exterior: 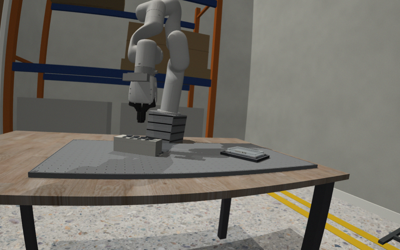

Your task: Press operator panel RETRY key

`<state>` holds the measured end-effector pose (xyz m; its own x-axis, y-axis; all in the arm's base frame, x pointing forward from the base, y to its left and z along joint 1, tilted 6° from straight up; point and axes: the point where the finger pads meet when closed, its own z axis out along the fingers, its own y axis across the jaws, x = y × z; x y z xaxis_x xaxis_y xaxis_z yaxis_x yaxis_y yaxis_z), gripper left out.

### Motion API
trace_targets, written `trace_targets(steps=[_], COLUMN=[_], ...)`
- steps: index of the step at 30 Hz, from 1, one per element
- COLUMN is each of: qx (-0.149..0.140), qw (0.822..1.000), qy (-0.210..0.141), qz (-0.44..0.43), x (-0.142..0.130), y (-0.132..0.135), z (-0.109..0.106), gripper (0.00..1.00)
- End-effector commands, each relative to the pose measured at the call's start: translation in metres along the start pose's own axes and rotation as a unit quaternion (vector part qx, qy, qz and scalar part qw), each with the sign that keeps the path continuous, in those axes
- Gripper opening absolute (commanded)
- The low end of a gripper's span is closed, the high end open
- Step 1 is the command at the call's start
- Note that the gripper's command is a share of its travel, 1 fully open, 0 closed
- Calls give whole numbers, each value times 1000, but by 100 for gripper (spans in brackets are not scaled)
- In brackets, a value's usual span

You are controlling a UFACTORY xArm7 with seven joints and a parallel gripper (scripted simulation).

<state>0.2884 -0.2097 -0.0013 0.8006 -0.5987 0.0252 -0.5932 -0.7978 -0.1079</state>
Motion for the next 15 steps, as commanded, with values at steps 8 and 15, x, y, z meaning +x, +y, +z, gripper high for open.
trace_targets(steps=[8,15], qx=[-1,-1], qw=[1000,1000], qy=[2,2], qz=[0,0], x=[2,2], y=[0,0], z=[15,22], gripper=[0,0])
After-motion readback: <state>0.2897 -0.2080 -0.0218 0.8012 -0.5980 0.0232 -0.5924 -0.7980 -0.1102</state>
